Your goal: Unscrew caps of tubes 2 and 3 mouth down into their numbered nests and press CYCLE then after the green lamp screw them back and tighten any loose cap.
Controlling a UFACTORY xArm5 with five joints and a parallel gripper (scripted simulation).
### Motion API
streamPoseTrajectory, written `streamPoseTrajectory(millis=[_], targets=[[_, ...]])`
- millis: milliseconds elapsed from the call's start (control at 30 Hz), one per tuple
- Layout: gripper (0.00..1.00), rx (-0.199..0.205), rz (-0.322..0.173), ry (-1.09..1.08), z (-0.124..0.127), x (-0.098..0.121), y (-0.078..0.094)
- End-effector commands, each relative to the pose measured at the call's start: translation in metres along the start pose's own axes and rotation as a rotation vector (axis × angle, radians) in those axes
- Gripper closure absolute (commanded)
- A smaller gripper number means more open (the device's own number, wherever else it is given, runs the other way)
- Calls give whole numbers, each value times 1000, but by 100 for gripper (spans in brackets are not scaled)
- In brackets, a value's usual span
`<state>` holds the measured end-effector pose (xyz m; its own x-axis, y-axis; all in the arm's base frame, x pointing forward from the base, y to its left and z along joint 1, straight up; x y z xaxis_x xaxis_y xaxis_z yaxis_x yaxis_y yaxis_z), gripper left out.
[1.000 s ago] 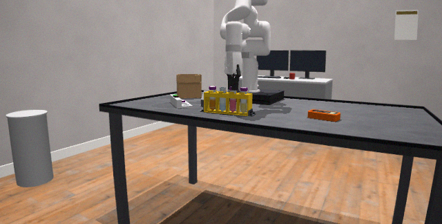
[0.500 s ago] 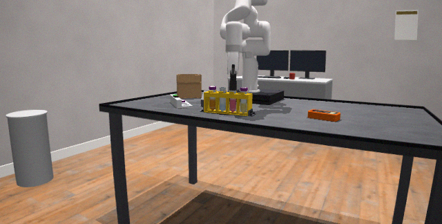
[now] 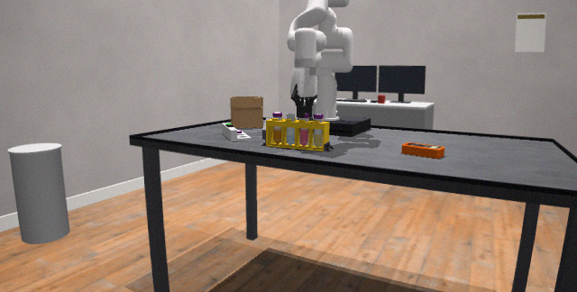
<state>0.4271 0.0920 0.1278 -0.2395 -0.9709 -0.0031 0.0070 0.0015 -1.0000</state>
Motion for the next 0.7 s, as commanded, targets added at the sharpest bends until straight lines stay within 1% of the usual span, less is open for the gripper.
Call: streamPoseTrajectory(millis=[0, 167, 433, 467, 667], targets=[[100, 1, 6, 196, 1, 0, -1], [100, 0, 6, 446, 1, 0, -1], [100, 0, 6, 467, 1, 0, -1], [54, 0, 6, 467, 1, 0, -1], [54, 0, 6, 467, 1, 0, -1]])
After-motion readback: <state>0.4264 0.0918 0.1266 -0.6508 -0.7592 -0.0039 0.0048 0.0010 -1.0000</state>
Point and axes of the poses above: the point where the finger pads meet when closed, its own y axis out along the fingers, its own z axis across the jaws, x = y × z, the point moved 5 cm from there along -y, back along the fingers, and after that the axes turned 1 degree about y, right-handed, at the moved point
